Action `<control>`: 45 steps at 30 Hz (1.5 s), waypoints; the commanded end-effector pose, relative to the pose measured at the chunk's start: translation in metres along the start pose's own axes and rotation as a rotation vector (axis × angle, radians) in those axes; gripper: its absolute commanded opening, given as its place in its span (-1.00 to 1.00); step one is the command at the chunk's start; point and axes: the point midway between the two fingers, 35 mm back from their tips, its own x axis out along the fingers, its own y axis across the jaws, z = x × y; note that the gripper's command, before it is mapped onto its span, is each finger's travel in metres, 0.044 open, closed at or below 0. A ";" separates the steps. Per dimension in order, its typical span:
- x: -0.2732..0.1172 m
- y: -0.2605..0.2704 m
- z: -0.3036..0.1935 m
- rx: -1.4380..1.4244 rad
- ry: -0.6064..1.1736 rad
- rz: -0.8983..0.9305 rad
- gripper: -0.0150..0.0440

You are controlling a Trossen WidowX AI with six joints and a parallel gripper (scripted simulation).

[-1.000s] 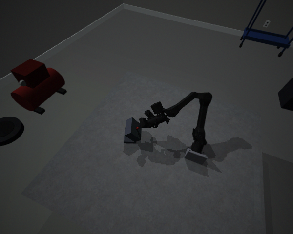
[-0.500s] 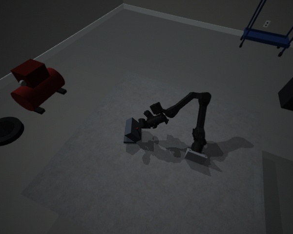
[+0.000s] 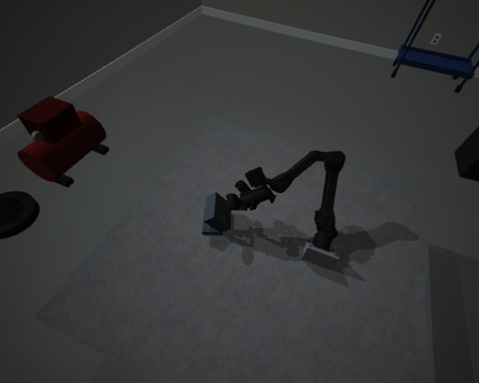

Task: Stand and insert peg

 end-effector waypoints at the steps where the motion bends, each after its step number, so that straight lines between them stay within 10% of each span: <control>1: 0.000 0.000 0.000 0.000 0.000 -0.001 0.40; 8: -0.003 0.000 0.000 0.000 0.001 -0.001 1.00; 45: -0.059 0.008 0.002 -0.004 0.009 0.002 1.00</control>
